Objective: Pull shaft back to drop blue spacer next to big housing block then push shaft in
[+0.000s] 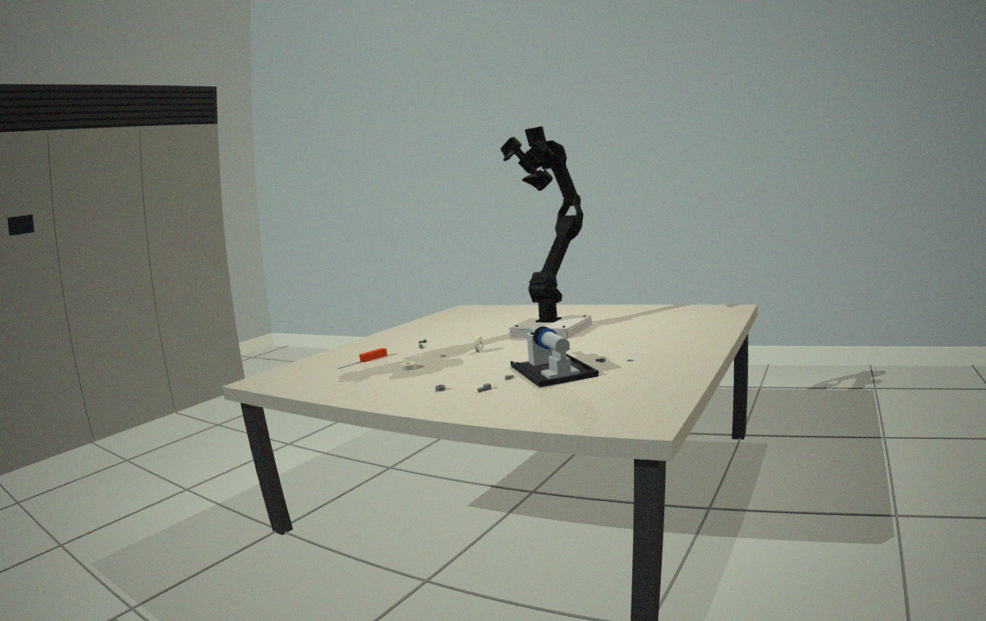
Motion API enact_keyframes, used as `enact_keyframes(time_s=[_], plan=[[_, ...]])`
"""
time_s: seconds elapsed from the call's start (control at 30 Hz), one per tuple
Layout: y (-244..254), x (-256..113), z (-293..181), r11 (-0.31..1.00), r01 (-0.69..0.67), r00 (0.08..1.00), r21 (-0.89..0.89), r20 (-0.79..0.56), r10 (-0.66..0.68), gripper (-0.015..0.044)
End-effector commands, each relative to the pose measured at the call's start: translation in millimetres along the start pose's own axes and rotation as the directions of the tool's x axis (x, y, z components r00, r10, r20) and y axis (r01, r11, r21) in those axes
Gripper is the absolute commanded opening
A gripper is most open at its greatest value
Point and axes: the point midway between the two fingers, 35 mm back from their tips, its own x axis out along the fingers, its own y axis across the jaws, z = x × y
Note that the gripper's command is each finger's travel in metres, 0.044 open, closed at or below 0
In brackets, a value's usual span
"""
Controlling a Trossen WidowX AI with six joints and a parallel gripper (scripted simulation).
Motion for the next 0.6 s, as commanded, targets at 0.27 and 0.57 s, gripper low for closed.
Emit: enact_keyframes(time_s=[0.27,0.57], plan=[[7,103,0,0.827,-0.137,0.991,0.545,0.066,0.120,0.0440],[43,192,-8,0.363,-0.207,0.964,0.909,0.127,0.234,0.0440]])
